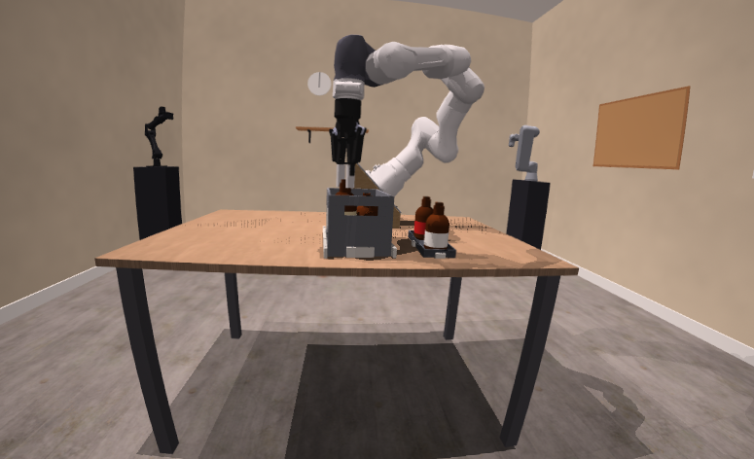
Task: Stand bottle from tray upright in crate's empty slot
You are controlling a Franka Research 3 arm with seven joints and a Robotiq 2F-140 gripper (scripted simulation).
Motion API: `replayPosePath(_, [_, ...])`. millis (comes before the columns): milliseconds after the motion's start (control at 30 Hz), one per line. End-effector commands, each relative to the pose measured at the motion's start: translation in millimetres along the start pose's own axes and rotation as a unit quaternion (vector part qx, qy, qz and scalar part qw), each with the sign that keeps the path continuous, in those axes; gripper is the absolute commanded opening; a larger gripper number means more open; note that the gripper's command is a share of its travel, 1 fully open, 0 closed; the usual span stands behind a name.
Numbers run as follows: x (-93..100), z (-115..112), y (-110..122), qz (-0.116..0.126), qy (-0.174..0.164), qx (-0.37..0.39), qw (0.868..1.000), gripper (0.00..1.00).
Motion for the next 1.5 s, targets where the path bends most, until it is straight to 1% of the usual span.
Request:
replayPosePath(0, [-2.7,2,-1,0.0,0.005,0.002,1.0,0.0])
replayPosePath(167, [-6.1,2,-1,0.0,0.005,0.002,1.0,0.0])
replayPosePath(667, [-23.9,2,-1,0.0,0.005,0.002,1.0,0.0])
replayPosePath(1100, [-31.3,2,-1,0.0,0.005,0.002,1.0,0.0])
replayPosePath(1467, [-32.3,2,-1,0.0,0.005,0.002,1.0,0.0])
Point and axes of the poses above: the point where the finger pads meet when closed, its own x axis back along the fingers, its own y axis across the jaws, z = x × y, the point moved 10 cm from there along x, back along the fingers, and after that the axes turned 4 degrees about x, right-handed, at the moved point
